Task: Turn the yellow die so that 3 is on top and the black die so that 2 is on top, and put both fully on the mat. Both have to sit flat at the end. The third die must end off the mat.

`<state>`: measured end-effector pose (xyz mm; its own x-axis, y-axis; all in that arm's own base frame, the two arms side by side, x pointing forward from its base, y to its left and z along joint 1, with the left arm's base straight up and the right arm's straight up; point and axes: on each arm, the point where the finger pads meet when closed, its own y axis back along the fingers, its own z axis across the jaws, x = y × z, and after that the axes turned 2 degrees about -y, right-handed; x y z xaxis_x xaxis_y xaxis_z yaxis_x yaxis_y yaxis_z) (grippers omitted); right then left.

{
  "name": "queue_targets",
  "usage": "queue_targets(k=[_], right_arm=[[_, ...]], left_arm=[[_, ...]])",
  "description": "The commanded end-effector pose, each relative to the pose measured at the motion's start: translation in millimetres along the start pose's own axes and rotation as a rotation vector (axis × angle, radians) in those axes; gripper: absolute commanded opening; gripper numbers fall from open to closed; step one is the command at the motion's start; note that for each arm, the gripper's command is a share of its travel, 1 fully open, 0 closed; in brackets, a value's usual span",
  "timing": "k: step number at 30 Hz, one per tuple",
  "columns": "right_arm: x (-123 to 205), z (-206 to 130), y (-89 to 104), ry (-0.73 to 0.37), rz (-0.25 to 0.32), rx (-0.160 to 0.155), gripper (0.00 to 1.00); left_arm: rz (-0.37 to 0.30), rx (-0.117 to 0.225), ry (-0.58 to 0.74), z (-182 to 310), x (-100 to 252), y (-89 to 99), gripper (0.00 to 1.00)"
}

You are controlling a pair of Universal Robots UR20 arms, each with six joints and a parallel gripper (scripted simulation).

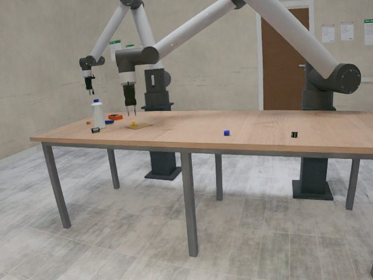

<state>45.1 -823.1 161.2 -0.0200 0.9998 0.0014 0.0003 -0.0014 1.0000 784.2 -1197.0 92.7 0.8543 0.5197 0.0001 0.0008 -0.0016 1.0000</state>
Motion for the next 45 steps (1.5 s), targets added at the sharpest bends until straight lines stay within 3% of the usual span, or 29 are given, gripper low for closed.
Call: queue_targets(k=[1, 21, 45], right_arm=[[-0.6, 0.1, 0.7, 0.000, -0.001, 0.000, 1.00], [-0.6, 0.1, 0.7, 0.000, -0.001, 0.000, 1.00], [-0.6, 0.1, 0.7, 0.000, -0.001, 0.000, 1.00]], left_arm=[[0.000, -0.002, 0.000, 0.6, 0.0, -6.2, 0.79], [0.000, -0.002, 0.000, 0.7, 0.0, -32.0, 0.79], [0.000, -0.002, 0.000, 0.8, 0.0, -38.2, 0.79]])
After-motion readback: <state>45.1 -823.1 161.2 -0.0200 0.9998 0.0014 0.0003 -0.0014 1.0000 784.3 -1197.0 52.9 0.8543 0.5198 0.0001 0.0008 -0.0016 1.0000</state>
